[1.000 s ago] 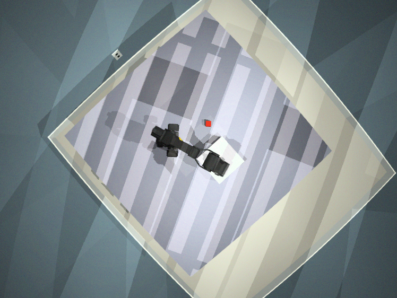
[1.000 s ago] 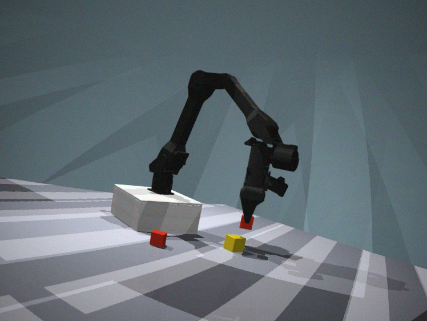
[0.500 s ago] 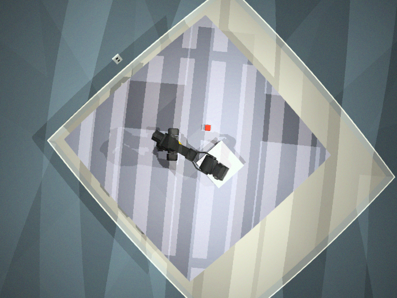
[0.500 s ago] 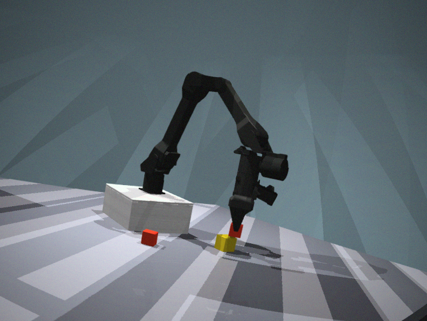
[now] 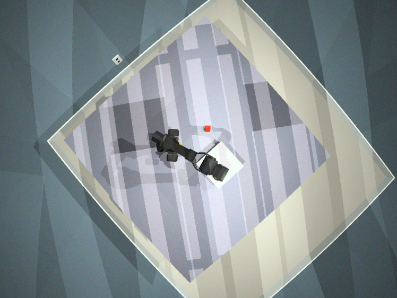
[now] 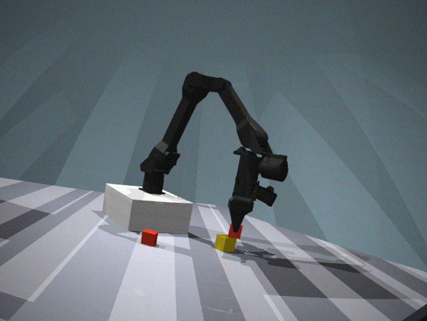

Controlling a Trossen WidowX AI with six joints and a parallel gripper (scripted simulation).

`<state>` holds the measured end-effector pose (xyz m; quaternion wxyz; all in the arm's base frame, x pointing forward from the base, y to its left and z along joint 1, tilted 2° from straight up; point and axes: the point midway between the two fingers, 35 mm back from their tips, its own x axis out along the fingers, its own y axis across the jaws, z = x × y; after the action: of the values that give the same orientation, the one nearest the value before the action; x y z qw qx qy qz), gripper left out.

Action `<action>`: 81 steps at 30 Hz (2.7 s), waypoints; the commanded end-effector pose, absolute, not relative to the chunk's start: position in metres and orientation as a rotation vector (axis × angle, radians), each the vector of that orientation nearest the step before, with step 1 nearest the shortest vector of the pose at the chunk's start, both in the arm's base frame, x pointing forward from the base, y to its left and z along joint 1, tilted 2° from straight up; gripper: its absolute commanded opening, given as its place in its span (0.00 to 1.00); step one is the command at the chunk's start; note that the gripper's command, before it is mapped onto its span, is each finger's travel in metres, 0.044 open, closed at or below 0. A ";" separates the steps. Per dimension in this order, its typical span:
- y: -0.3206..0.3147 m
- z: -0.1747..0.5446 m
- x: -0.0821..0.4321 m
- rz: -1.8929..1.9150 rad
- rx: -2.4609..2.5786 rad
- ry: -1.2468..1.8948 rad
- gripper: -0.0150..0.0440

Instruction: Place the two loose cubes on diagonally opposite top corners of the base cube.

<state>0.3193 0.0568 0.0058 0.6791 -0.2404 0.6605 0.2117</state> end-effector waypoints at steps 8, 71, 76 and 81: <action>0.056 0.006 0.320 0.470 -0.542 1.483 0.60; -0.165 0.063 0.231 0.461 -0.557 1.494 0.70; -0.166 0.018 0.231 0.461 -0.557 1.494 0.70; -0.166 0.013 0.231 0.461 -0.557 1.494 0.70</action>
<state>0.2293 -0.1651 0.0183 0.6721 -0.2425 0.6685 0.2061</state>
